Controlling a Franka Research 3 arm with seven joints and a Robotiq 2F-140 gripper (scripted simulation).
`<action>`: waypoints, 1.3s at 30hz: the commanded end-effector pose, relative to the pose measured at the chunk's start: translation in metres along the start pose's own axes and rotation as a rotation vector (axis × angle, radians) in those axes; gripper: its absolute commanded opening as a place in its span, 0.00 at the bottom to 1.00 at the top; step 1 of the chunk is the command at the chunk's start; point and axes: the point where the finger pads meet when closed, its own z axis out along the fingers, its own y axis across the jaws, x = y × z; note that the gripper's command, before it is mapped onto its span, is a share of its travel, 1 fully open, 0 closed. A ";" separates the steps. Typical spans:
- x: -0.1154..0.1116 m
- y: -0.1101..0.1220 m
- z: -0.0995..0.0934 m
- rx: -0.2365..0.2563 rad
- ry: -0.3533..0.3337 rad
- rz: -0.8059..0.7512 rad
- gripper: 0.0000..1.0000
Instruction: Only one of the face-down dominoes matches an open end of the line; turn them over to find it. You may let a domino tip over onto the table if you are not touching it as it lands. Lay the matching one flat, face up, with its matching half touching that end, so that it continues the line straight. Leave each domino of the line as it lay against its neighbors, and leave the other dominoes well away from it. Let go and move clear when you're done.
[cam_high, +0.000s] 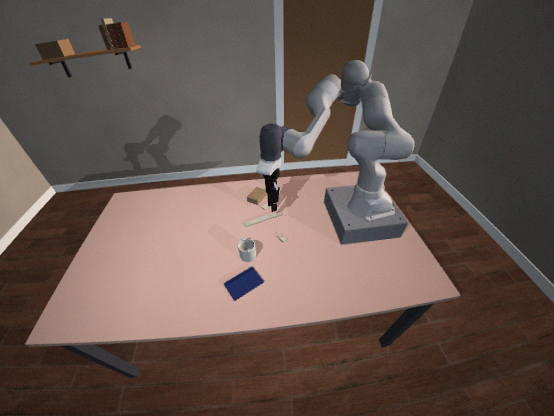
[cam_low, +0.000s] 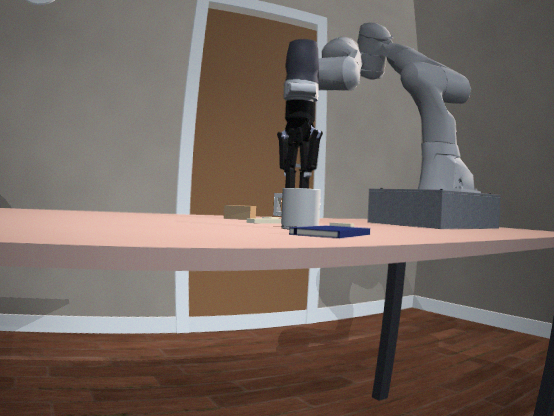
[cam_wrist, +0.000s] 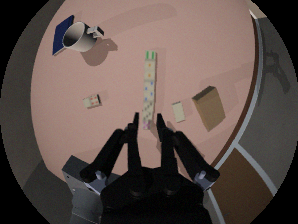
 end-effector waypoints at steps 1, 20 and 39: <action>-0.003 0.000 -0.008 0.002 -0.007 -0.010 0.33; -0.002 0.000 -0.056 0.002 -0.007 -0.010 0.33; -0.002 0.000 -0.068 0.002 -0.007 -0.010 0.33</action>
